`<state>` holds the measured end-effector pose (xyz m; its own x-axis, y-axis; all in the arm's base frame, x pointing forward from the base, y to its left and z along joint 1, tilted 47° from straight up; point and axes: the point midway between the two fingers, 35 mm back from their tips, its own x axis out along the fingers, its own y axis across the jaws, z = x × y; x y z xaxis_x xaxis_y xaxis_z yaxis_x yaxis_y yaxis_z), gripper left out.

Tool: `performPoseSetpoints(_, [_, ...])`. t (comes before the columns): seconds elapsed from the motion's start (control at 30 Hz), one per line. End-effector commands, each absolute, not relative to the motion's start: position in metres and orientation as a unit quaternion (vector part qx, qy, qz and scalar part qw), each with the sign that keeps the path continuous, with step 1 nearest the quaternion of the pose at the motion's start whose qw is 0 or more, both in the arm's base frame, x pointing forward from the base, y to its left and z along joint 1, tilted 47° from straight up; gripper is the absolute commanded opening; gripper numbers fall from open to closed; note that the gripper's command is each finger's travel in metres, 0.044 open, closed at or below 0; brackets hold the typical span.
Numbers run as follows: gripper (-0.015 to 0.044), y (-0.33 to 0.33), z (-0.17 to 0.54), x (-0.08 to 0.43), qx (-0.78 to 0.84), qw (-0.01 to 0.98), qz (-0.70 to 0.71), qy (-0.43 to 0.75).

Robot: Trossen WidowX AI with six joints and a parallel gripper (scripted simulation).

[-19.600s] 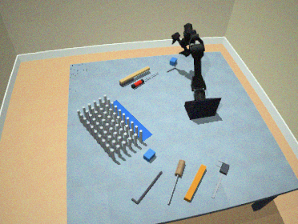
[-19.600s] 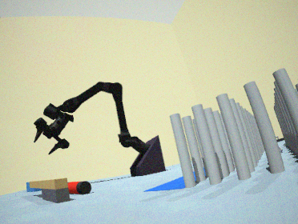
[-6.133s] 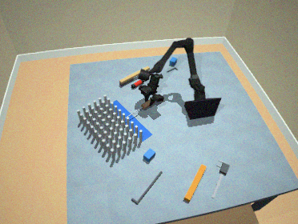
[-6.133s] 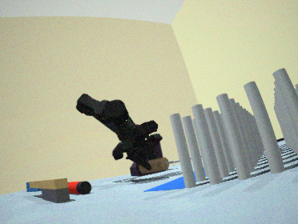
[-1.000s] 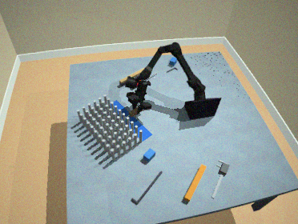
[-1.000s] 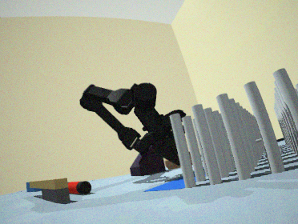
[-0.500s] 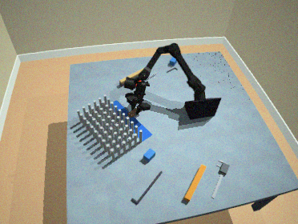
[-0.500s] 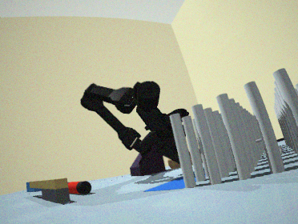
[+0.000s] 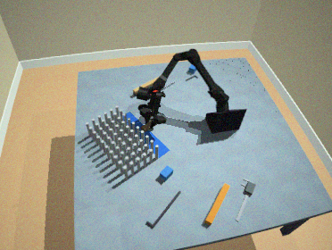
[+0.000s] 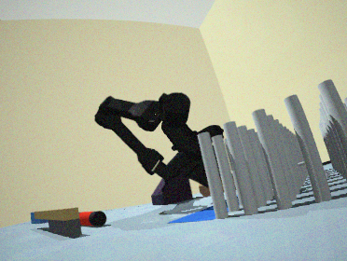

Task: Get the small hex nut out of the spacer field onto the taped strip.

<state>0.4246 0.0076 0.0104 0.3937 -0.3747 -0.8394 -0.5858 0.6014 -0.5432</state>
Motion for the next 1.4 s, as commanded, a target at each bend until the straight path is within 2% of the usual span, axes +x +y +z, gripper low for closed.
performPoseSetpoints(0.0, [0.0,0.01,0.011,0.428,-0.44,0.711,0.073,0.544])
performPoseSetpoints(1.37, [0.0,0.014,-0.002,0.442,-0.441,0.71,0.074,0.544])
